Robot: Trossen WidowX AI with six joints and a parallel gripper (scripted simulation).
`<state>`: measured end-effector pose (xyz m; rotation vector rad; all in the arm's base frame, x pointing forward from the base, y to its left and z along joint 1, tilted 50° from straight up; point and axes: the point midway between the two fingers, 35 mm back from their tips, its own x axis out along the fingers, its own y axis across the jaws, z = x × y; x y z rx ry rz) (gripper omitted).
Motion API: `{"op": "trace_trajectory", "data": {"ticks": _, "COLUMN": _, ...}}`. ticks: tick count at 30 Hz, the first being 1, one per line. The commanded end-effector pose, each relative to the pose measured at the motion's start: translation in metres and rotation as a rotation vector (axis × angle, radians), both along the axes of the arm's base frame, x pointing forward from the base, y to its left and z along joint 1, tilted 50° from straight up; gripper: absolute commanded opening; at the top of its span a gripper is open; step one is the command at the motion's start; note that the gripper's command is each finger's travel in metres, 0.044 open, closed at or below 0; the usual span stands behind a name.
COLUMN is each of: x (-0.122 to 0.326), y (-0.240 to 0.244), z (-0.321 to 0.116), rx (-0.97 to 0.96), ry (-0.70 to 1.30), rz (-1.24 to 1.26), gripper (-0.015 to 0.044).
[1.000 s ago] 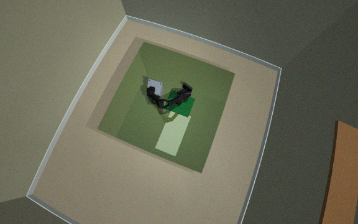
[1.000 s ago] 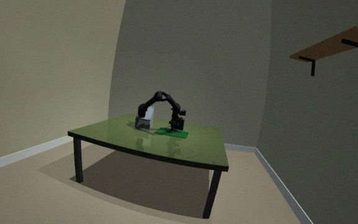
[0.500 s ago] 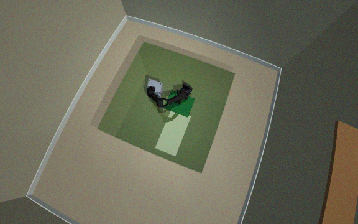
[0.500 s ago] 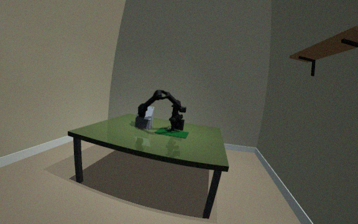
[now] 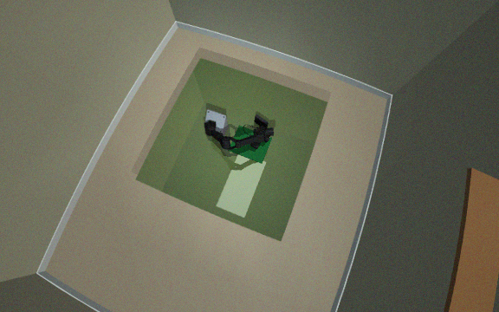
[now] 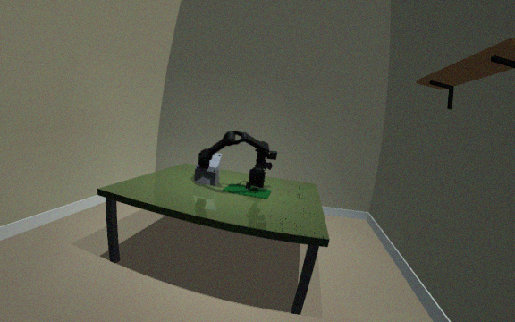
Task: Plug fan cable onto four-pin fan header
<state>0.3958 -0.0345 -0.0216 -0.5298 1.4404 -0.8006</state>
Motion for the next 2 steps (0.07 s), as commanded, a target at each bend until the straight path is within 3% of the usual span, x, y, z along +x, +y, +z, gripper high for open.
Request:
{"op": "trace_trajectory", "data": {"ticks": 1, "x": 0.0378, "y": -0.0183, "z": 0.0187, "rx": -0.007, "ry": -0.007, "rz": 0.002, "gripper": 0.0260}}
{"op": "trace_trajectory", "data": {"ticks": 2, "x": 0.0438, "y": -0.0222, "z": 0.0219, "rx": -0.008, "ry": -0.007, "rz": 0.002, "gripper": 0.0260}}
